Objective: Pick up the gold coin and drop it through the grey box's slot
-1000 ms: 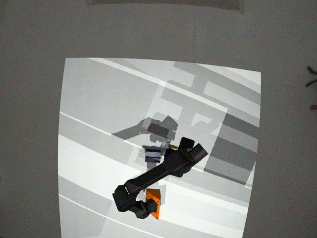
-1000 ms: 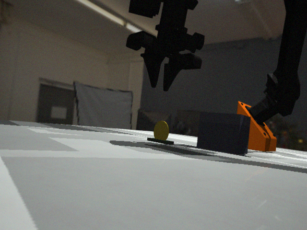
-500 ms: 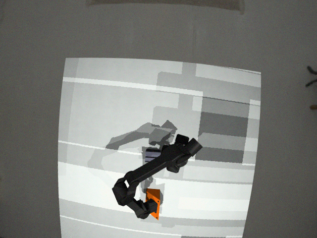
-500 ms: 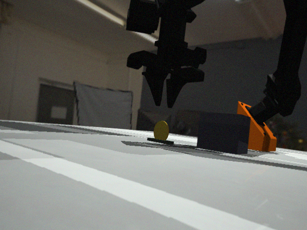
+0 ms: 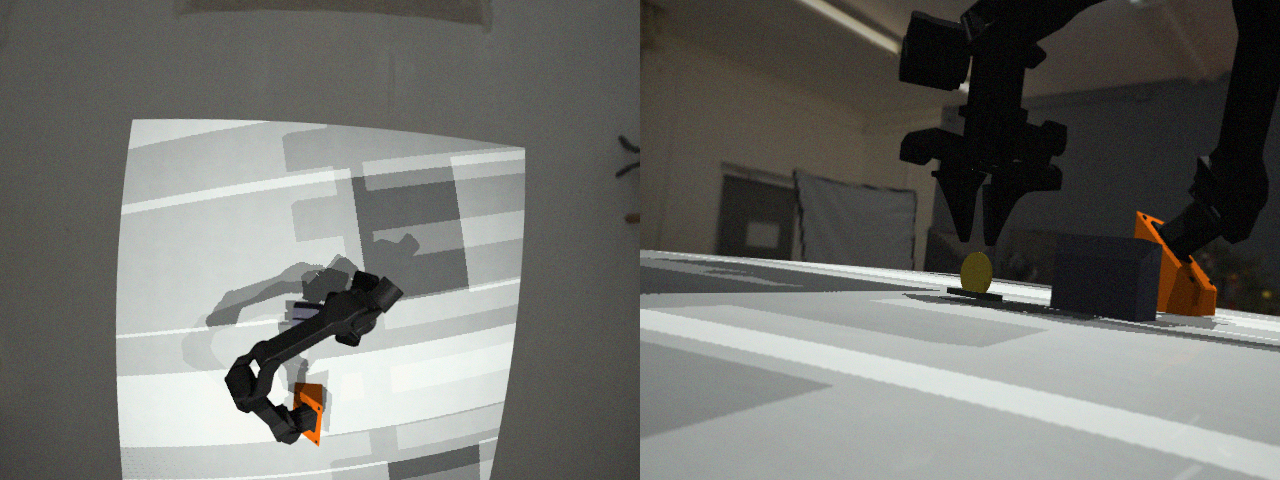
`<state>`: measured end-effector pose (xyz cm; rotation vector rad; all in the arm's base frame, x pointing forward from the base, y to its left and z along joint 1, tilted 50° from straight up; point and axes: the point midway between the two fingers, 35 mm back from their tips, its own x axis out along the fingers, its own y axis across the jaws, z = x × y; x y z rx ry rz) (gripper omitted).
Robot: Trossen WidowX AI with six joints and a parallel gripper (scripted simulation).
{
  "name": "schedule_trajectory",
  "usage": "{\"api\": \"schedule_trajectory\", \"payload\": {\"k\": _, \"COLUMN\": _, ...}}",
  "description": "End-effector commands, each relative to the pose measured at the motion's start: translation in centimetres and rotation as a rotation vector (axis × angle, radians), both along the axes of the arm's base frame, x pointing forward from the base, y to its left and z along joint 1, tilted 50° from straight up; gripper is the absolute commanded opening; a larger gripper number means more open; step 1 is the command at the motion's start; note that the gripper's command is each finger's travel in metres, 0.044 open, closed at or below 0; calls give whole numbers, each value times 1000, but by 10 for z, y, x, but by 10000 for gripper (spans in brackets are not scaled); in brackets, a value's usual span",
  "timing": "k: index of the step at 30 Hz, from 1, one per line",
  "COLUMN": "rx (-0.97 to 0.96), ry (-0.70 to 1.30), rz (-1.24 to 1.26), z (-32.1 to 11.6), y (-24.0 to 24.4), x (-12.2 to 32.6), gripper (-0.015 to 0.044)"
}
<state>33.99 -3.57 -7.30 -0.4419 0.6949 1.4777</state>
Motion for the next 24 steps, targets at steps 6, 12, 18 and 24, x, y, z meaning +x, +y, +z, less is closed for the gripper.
{"api": "schedule_trajectory", "payload": {"k": 6, "rx": 7, "ry": 7, "rz": -5, "z": -10, "y": 12, "x": -2, "gripper": 161}}
{"api": "schedule_trajectory", "payload": {"k": 12, "rx": 7, "ry": 7, "rz": -5, "z": -17, "y": 20, "x": -2, "gripper": 161}}
{"api": "schedule_trajectory", "payload": {"k": 18, "rx": 8, "ry": 7, "rz": -5, "z": -23, "y": 27, "x": -3, "gripper": 161}}
{"api": "schedule_trajectory", "payload": {"k": 24, "rx": 10, "ry": 7, "rz": -5, "z": -28, "y": 35, "x": -4, "gripper": 161}}
